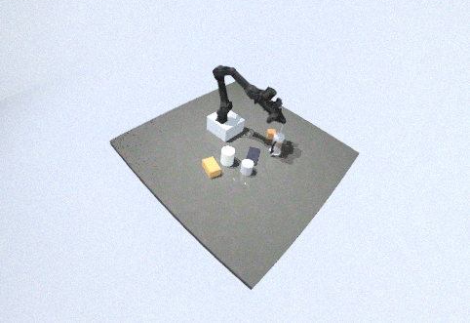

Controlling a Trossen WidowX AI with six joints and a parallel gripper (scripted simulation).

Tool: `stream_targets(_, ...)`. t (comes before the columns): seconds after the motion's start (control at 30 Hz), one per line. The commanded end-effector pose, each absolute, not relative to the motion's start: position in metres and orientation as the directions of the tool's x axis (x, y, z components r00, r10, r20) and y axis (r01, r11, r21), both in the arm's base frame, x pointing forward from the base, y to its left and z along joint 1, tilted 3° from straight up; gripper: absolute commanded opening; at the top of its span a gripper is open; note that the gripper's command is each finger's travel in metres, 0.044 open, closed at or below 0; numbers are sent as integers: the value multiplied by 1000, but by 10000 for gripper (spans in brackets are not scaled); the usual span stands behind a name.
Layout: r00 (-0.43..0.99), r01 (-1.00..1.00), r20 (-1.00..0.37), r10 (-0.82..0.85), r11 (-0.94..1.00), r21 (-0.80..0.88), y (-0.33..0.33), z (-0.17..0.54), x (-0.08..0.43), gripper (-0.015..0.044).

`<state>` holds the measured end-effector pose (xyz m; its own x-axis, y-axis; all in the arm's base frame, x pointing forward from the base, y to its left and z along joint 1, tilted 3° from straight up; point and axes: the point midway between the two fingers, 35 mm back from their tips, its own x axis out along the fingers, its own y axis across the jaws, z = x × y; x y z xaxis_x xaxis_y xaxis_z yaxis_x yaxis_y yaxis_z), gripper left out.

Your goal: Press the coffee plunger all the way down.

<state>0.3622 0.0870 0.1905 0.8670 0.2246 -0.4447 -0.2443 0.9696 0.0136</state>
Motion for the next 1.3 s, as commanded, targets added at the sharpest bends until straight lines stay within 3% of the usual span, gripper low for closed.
stream_targets(0.0, 868, -242, -444, 224, 970, 17, 87, 190, 363, 119)
stream_targets(1.27, 868, -242, -444, 224, 970, 17, 92, 130, 378, 119)
